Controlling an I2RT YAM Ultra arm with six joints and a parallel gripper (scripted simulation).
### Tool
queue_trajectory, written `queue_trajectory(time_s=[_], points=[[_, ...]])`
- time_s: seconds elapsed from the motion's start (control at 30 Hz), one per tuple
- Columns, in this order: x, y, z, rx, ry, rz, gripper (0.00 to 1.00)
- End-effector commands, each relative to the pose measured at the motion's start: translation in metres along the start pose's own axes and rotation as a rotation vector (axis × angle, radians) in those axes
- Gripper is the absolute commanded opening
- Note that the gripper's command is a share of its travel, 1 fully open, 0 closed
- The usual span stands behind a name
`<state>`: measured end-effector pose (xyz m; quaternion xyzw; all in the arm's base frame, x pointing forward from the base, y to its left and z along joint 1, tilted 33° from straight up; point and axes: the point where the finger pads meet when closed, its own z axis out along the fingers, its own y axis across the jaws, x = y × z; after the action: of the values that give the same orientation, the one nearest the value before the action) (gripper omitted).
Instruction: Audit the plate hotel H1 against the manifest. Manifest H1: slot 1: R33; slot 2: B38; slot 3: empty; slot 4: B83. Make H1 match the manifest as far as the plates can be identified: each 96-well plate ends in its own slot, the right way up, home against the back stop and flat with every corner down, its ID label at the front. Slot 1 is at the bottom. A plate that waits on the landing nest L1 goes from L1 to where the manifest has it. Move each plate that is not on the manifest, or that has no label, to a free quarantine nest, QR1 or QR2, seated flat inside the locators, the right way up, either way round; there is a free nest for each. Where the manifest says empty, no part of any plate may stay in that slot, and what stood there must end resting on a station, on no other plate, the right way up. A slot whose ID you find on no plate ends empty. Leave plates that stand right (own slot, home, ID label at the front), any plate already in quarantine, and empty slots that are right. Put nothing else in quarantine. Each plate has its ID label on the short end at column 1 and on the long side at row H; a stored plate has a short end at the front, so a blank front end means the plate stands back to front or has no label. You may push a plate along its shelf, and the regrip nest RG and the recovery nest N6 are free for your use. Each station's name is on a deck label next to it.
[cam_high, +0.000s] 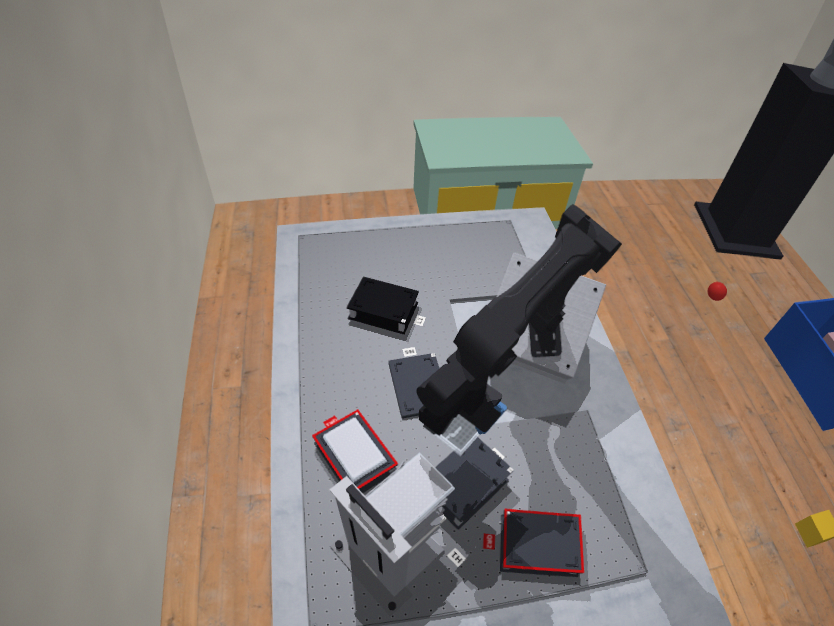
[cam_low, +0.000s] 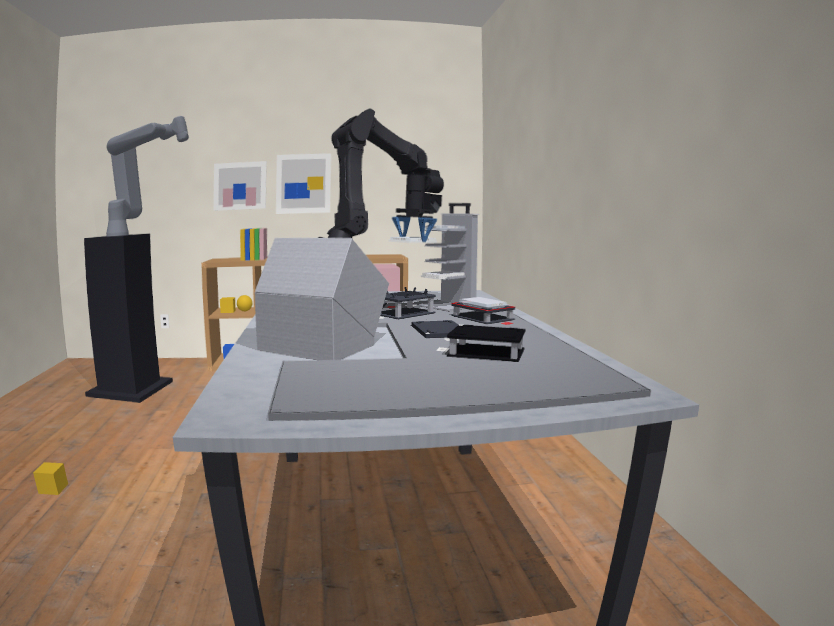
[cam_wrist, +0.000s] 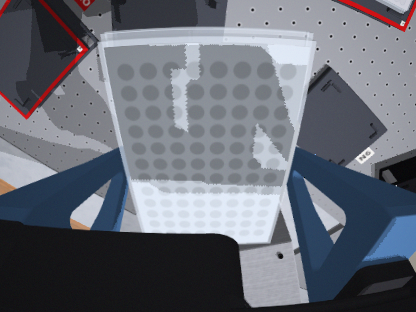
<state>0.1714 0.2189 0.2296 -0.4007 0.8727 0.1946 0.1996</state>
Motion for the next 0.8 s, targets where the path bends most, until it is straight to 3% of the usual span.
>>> queue_trajectory(time_s=[0.0, 0.17, 0.3, 0.47, 0.63, 0.67, 0.73, 0.77], points=[[-0.016, 0.010, -0.019, 0.020, -0.083, 0.078, 0.86], [-0.017, 0.020, -0.019, 0.017, -0.083, 0.080, 0.86], [-0.018, 0.031, -0.008, 0.020, -0.042, 0.088, 0.86], [-0.018, 0.047, -0.008, 0.021, -0.032, 0.089, 0.86], [-0.022, 0.048, -0.017, 0.020, -0.071, 0.099, 0.86], [-0.025, 0.048, -0.010, 0.022, -0.066, 0.100, 0.86], [-0.025, 0.048, -0.010, 0.022, -0.066, 0.100, 0.86], [-0.013, 0.044, 0.007, 0.034, -0.013, 0.104, 0.86]])
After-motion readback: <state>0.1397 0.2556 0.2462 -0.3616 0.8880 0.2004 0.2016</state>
